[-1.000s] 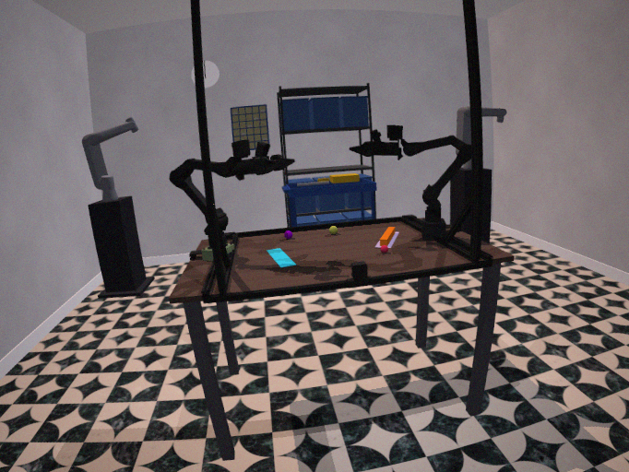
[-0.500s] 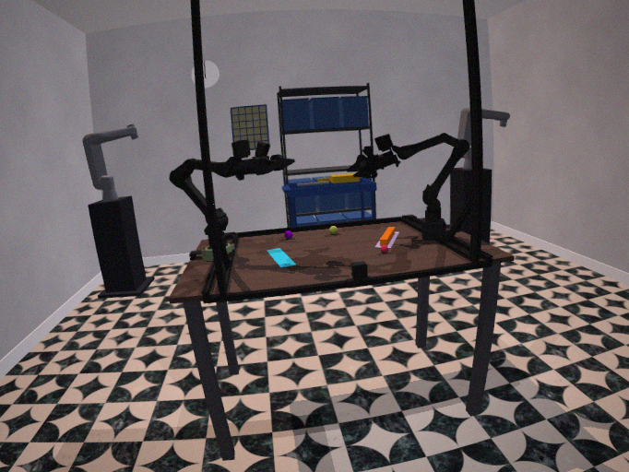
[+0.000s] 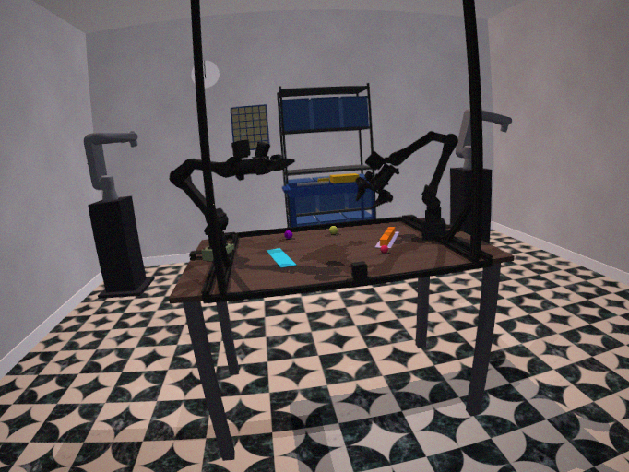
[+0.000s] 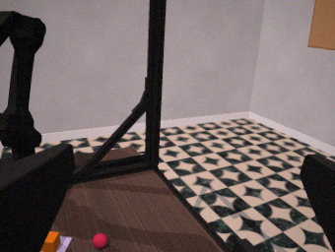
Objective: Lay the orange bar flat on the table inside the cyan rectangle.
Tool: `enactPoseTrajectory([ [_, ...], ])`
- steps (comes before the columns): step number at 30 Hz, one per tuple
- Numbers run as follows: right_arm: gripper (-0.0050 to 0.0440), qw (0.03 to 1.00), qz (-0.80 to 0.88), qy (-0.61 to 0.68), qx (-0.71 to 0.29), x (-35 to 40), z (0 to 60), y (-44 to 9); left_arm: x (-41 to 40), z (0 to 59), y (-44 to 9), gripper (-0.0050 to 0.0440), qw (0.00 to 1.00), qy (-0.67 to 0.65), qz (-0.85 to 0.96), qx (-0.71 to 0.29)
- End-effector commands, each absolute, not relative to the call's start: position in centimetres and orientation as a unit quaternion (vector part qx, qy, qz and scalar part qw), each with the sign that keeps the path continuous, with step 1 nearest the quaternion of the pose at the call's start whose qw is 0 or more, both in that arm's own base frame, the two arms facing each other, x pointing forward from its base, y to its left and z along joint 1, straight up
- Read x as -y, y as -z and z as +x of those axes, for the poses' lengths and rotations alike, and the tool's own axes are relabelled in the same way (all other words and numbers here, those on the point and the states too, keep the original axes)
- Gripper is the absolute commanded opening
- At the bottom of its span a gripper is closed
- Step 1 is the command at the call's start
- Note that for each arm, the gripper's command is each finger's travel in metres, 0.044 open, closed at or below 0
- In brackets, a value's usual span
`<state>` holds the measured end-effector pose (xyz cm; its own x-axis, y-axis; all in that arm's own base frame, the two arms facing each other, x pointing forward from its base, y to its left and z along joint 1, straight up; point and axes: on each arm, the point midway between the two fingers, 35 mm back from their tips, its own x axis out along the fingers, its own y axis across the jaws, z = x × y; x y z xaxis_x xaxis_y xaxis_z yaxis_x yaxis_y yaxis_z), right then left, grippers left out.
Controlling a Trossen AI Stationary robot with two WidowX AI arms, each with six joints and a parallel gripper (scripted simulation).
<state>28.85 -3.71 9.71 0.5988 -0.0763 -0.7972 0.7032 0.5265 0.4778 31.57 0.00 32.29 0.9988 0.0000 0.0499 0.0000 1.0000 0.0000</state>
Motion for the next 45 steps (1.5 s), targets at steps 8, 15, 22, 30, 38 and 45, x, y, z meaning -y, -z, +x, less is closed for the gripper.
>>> enactPoseTrajectory([
  [8,0.0440,0.565,0.517,0.449,-0.459,4.1,21.7,-3.4,0.0,31.6,-32.3,0.0440,1.000,0.000,0.000,0.025],
  [15,0.0440,0.470,0.531,0.527,-0.469,4.0,19.3,-2.3,0.0,31.6,-32.3,0.0440,1.000,0.000,0.000,0.025],
  [22,0.0440,0.468,0.531,0.529,-0.469,4.0,19.2,-2.3,0.0,31.6,-32.3,0.0440,1.000,0.000,0.000,0.025],
  [30,0.0440,0.468,0.531,0.529,-0.469,4.0,19.2,-0.8,0.0,31.6,-32.3,0.0440,1.000,0.000,0.000,0.025],
  [38,0.0440,0.468,0.531,0.529,-0.469,4.0,19.3,-0.2,0.0,31.6,-32.3,0.0440,1.000,0.000,0.000,0.025],
  [45,0.0440,0.468,0.530,0.529,-0.469,4.0,19.4,0.9,0.0,31.6,-32.3,0.0440,1.000,0.000,0.000,0.025],
])
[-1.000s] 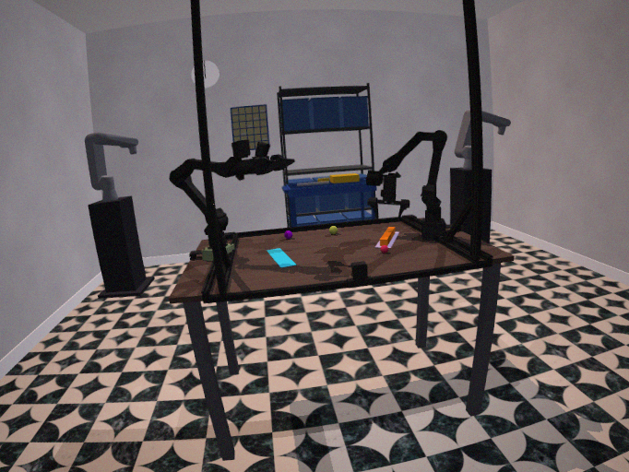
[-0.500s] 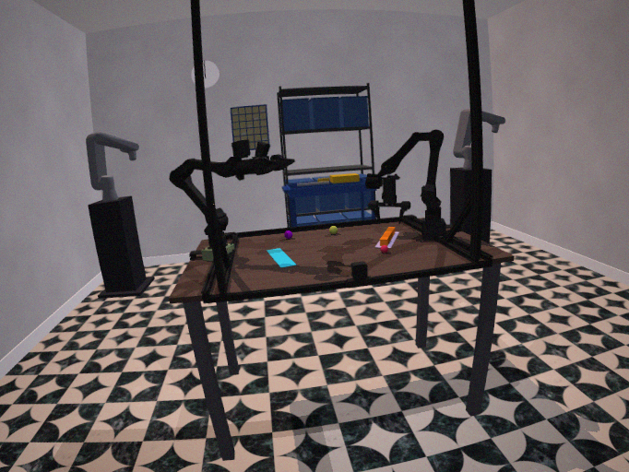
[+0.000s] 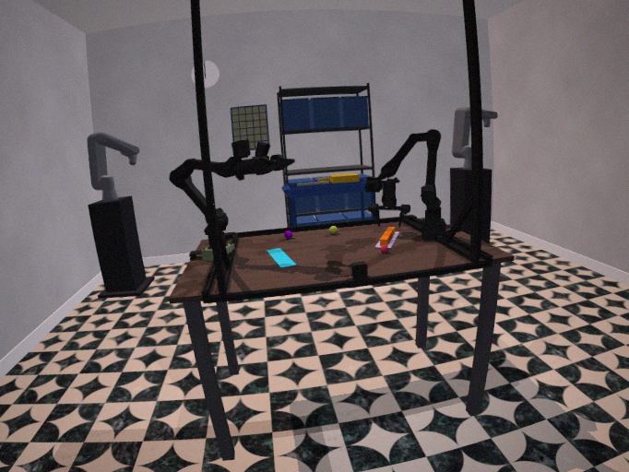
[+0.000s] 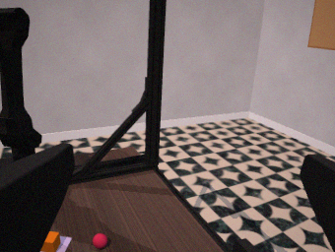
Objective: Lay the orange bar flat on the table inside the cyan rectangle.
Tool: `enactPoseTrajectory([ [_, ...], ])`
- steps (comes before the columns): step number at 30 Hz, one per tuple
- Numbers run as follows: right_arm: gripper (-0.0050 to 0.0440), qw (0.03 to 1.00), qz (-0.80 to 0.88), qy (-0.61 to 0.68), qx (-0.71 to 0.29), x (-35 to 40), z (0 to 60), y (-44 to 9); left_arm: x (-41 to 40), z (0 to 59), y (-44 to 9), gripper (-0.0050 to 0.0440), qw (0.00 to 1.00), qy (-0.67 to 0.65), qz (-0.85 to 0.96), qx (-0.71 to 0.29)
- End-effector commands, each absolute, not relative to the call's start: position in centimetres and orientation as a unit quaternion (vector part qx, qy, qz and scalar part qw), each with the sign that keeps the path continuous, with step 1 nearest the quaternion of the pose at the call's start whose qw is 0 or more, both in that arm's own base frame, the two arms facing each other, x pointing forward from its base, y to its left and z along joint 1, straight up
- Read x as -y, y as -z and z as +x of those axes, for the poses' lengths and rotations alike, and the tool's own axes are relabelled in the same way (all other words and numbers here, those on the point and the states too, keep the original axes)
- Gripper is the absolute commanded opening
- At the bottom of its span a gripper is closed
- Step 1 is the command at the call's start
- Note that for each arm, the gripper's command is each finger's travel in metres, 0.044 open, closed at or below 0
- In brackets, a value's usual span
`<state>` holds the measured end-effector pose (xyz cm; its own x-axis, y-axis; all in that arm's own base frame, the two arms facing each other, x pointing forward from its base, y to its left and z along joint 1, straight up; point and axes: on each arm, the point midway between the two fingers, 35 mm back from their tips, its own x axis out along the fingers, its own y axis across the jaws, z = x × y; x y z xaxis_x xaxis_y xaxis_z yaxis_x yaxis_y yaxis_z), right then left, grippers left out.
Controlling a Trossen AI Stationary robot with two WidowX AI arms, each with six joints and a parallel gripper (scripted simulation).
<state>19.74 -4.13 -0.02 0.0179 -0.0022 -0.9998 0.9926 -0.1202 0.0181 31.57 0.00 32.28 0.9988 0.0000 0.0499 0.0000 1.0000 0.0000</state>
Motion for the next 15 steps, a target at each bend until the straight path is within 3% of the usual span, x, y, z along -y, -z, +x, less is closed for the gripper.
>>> enactPoseTrajectory([
  [1,0.0440,0.468,0.530,0.529,-0.469,4.0,19.4,1.1,0.0,31.6,-32.3,0.0440,1.000,0.000,0.000,0.025],
  [15,0.0440,0.469,0.530,0.529,-0.469,4.0,19.3,3.0,0.0,31.6,-32.3,0.0440,1.000,0.000,0.000,0.025],
])
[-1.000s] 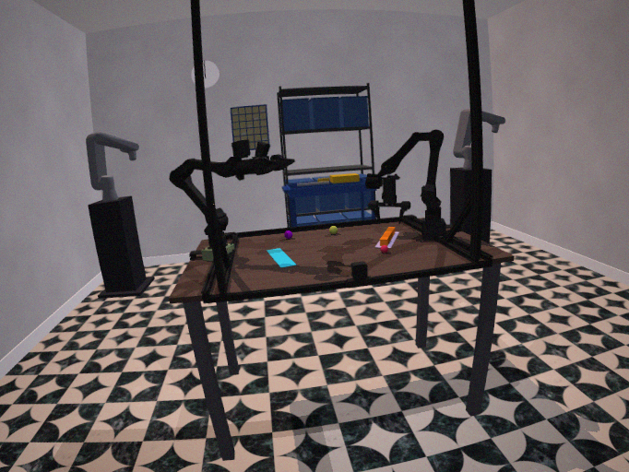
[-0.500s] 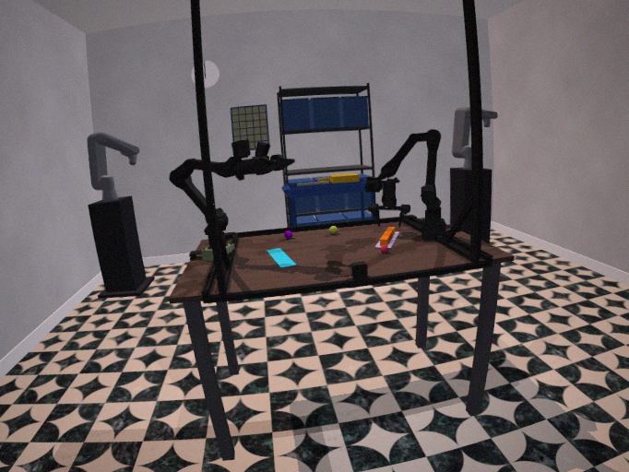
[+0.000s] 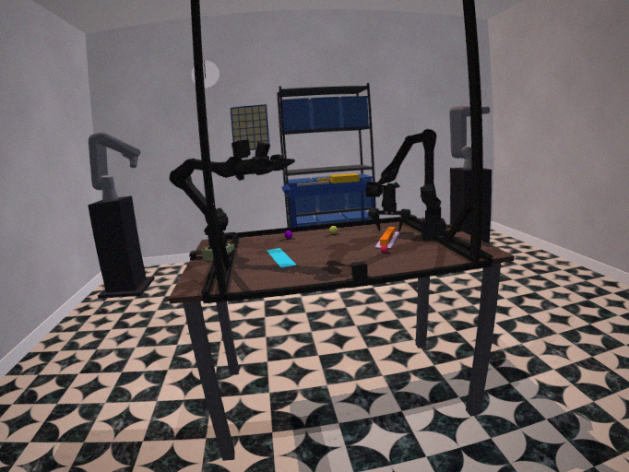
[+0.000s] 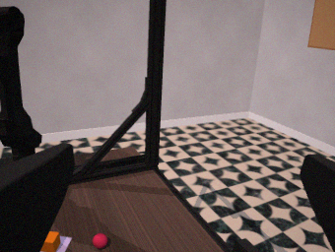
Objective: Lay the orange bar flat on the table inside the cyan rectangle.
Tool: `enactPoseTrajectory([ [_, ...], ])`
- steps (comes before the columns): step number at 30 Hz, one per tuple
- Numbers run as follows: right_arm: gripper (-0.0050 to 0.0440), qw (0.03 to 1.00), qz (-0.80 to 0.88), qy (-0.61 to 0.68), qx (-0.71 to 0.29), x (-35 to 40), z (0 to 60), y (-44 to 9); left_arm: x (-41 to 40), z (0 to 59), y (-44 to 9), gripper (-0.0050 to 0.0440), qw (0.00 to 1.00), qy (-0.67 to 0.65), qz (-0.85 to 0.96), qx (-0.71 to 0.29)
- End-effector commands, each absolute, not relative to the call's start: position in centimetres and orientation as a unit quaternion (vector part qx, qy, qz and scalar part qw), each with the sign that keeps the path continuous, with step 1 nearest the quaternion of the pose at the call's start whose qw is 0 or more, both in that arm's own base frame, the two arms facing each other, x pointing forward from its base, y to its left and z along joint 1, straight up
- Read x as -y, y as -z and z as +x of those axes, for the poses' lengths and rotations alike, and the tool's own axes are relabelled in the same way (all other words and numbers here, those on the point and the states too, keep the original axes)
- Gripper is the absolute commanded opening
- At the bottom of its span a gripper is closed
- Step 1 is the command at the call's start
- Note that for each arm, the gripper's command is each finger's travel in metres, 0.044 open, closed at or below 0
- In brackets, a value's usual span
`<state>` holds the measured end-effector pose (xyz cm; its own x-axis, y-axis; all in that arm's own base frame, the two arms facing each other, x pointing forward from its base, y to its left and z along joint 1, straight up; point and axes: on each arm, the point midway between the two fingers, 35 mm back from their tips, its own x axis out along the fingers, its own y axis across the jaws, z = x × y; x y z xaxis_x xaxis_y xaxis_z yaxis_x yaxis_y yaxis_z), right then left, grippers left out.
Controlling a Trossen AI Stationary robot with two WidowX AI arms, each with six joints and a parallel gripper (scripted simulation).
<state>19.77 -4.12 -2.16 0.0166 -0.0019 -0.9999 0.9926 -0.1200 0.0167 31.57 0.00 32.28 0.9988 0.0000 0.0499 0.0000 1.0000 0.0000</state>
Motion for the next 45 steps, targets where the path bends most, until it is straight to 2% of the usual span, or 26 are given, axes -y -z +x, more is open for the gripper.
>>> enactPoseTrajectory([
  [1,0.0440,0.469,0.529,0.529,-0.469,4.0,19.3,3.1,0.0,31.6,-32.3,0.0440,1.000,0.000,0.000,0.025],
  [3,0.0440,0.469,0.529,0.529,-0.469,4.0,19.3,3.1,0.0,31.6,-32.3,0.0440,1.000,0.000,0.000,0.025],
  [6,0.0368,0.469,0.529,0.529,-0.469,4.0,19.3,3.1,0.0,31.6,-32.3,0.0440,1.000,0.000,0.000,0.025],
  [8,0.0368,0.469,0.529,0.529,-0.469,4.0,19.3,3.1,0.0,31.6,-32.3,0.0440,1.000,0.000,0.000,0.025],
  [14,0.0224,0.469,0.529,0.529,-0.469,4.0,19.3,3.1,0.0,31.6,-32.3,0.0440,1.000,0.000,0.000,0.025],
  [17,0.0224,0.469,0.529,0.529,-0.469,4.0,19.3,3.1,0.0,31.6,-32.3,0.0440,1.000,0.000,0.000,0.025],
  [23,0.0184,0.469,0.529,0.529,-0.469,4.0,19.3,3.1,0.0,31.6,-32.3,0.0440,1.000,0.000,0.000,0.025],
  [25,0.0184,0.469,0.529,0.529,-0.469,4.0,19.3,3.1,0.0,31.6,-32.3,0.0440,1.000,0.000,0.000,0.025],
  [37,0.0104,0.469,0.529,0.529,-0.469,4.0,19.3,3.1,0.0,31.6,-32.3,0.0440,1.000,0.000,0.000,0.025],
  [40,0.0032,0.469,0.529,0.529,-0.469,4.0,19.5,1.7,0.0,31.6,-32.3,0.0440,1.000,0.000,0.000,0.025],
  [42,0.0032,0.469,0.529,0.529,-0.469,4.0,19.5,1.7,0.0,31.6,-32.3,0.0440,1.000,0.000,0.000,0.025],
  [43,0.0008,0.469,0.529,0.529,-0.469,4.1,19.5,0.6,0.0,31.6,-32.3,0.0440,1.000,0.000,0.000,0.025],
  [45,0.0000,0.469,0.529,0.529,-0.469,4.0,19.4,-1.4,0.0,31.6,-32.3,0.0440,1.000,0.000,0.000,0.025],
])
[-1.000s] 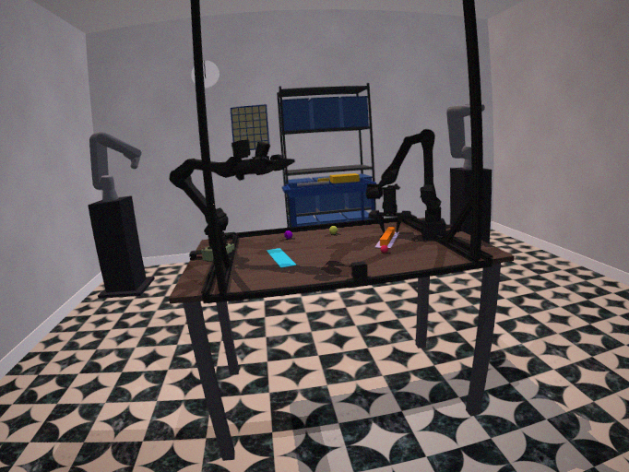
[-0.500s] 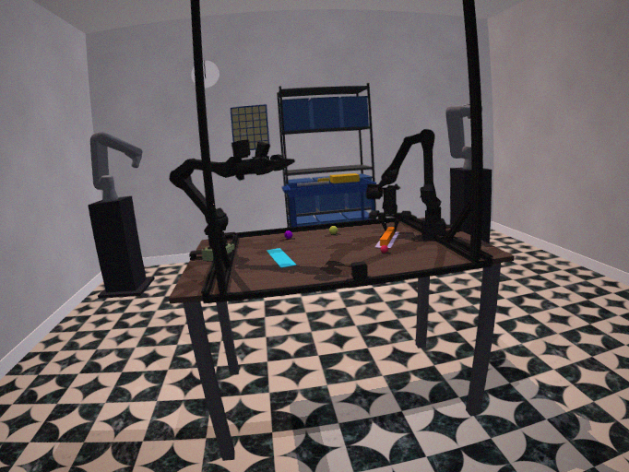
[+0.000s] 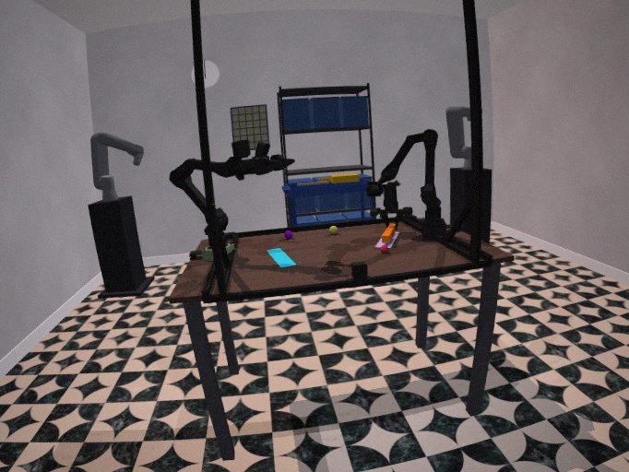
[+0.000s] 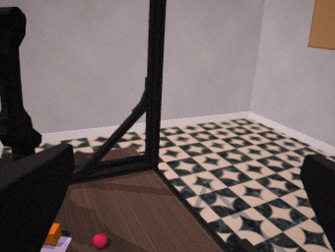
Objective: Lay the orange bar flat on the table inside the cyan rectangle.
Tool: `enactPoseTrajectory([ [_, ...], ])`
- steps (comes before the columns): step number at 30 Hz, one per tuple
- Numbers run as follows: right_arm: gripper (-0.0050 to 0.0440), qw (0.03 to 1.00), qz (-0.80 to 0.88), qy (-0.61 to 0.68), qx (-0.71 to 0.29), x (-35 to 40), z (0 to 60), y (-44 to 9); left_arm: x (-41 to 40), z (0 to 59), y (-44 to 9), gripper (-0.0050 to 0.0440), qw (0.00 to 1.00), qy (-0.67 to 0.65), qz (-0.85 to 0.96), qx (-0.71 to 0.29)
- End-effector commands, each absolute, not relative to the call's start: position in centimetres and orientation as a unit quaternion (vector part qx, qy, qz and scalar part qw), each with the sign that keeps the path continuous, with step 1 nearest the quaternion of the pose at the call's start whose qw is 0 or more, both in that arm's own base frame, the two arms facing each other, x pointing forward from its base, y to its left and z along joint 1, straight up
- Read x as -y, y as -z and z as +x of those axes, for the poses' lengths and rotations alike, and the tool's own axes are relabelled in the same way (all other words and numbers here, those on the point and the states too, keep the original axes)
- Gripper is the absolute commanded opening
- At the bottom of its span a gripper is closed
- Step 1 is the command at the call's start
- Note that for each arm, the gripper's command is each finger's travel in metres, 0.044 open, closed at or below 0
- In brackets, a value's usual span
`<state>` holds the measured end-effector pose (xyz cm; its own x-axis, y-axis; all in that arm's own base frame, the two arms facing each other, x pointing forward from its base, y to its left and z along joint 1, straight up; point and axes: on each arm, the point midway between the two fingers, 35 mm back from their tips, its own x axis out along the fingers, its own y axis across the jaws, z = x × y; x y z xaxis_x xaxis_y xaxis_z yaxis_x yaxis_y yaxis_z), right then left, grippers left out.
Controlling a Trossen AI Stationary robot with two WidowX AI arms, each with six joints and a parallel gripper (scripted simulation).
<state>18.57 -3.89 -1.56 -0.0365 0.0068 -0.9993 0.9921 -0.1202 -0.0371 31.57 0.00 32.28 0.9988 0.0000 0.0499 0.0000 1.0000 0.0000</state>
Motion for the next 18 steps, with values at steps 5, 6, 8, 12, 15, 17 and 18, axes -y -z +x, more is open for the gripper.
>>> enactPoseTrajectory([
  [5,0.0000,0.469,0.529,0.529,-0.469,4.0,19.3,-2.1,0.0,31.6,-32.3,0.0440,1.000,0.000,0.000,0.025],
  [6,0.0000,0.469,0.529,0.529,-0.469,4.0,19.3,-2.1,0.0,31.6,-32.3,0.0440,1.000,0.000,0.000,0.025],
  [8,0.0000,0.469,0.529,0.529,-0.469,4.0,19.3,-2.1,0.0,31.6,-32.3,0.0440,1.000,0.000,0.000,0.025],
  [12,0.0000,0.469,0.529,0.529,-0.469,4.0,19.6,-2.2,0.0,31.6,-32.3,0.0440,1.000,0.000,0.000,0.025],
  [15,0.0000,0.469,0.530,0.529,-0.469,3.9,19.9,-2.3,0.0,31.6,-32.3,0.0440,1.000,0.000,0.000,0.025],
  [17,0.0000,0.468,0.531,0.530,-0.468,3.8,20.6,-2.5,0.0,31.6,-32.3,0.0440,1.000,0.000,0.000,0.025],
  [18,0.0000,0.468,0.531,0.530,-0.467,3.7,21.0,-2.6,0.0,31.6,-32.3,0.0440,1.000,0.000,0.000,0.025],
])
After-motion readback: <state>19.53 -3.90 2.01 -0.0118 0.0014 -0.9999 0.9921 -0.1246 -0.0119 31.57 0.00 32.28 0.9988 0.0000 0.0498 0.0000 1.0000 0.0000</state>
